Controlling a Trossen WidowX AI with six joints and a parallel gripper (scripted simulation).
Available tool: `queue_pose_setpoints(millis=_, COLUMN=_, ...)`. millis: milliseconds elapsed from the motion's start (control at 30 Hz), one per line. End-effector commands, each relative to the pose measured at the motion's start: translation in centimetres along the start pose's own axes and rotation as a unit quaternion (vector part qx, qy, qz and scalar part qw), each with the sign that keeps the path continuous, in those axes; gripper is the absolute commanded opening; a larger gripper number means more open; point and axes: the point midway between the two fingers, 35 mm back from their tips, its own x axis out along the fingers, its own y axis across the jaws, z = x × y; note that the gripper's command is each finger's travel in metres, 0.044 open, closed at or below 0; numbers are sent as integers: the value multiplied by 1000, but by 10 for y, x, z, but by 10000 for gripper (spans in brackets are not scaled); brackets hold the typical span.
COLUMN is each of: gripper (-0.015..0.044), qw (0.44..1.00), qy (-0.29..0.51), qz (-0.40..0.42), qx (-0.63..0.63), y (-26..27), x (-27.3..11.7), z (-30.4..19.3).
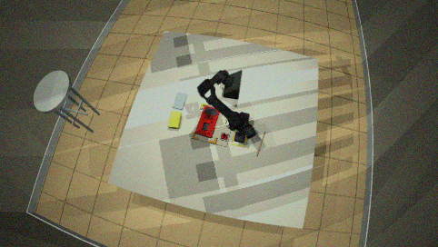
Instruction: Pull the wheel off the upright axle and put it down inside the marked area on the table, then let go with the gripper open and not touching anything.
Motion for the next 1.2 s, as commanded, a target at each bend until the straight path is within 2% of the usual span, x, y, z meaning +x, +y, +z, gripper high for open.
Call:
queue_pose_setpoints(millis=0, gripper=300, qw=1000, qy=1, qz=0, qx=1, y=1, x=-10, z=-1)
queue_pose_setpoints(millis=200, gripper=300, qw=1000, qy=-2, qz=-1, qx=-3, y=1, x=-58, z=-1)
queue_pose_setpoints(millis=333, gripper=300, qw=1000, qy=-2, qz=-1, qx=-3, y=0, x=-60, z=-1)
queue_pose_setpoints(millis=400, gripper=352, qw=1000, qy=-3, qz=2, qx=-8, y=-5, x=-57, z=-1)
queue_pose_setpoints(millis=500, gripper=431, qw=1000, qy=0, qz=0, qx=-10, y=-28, x=-75, z=8)
queue_pose_setpoints(millis=533, gripper=440, qw=1000, qy=0, qz=-1, qx=-11, y=-37, x=-81, z=12)
queue_pose_setpoints(millis=733, gripper=440, qw=1000, qy=-2, qz=-4, qx=-6, y=-81, x=-106, z=33)
queue_pose_setpoints(millis=1167, gripper=440, qw=1000, qy=-2, qz=-4, qx=-6, y=-83, x=-106, z=33)
